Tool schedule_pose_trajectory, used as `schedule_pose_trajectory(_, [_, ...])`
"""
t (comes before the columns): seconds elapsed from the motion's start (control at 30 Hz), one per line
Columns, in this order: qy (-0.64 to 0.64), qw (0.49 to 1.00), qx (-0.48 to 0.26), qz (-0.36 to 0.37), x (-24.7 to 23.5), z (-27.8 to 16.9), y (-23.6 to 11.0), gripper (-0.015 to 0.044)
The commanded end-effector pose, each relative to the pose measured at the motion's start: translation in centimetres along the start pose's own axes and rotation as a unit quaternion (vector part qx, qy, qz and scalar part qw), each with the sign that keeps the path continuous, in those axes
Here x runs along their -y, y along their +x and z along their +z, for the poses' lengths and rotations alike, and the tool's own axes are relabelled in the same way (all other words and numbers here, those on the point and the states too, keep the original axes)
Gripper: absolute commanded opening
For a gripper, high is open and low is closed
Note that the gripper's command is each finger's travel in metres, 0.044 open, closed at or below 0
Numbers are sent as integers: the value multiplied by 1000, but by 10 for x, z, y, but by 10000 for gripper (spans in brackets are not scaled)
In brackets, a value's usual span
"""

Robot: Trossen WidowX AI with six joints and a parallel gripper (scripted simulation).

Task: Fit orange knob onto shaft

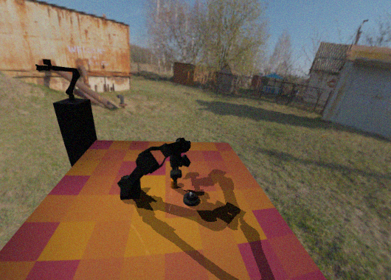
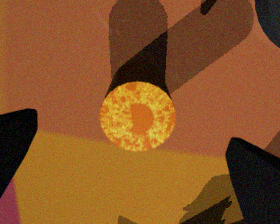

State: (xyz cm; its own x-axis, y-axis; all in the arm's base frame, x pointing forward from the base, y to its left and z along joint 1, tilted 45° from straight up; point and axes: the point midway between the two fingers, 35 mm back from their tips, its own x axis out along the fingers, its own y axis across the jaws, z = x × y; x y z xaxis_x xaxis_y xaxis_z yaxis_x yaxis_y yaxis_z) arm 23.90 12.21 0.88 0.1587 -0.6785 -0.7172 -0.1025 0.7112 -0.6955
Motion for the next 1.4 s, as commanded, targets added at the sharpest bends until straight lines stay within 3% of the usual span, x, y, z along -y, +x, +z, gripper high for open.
schedule_pose_trajectory(0.0, [-3, 1000, 0, -2, 1, -1, 6, 440])
schedule_pose_trajectory(1.37, [-2, 1000, 0, -4, 2, -2, 72, 440])
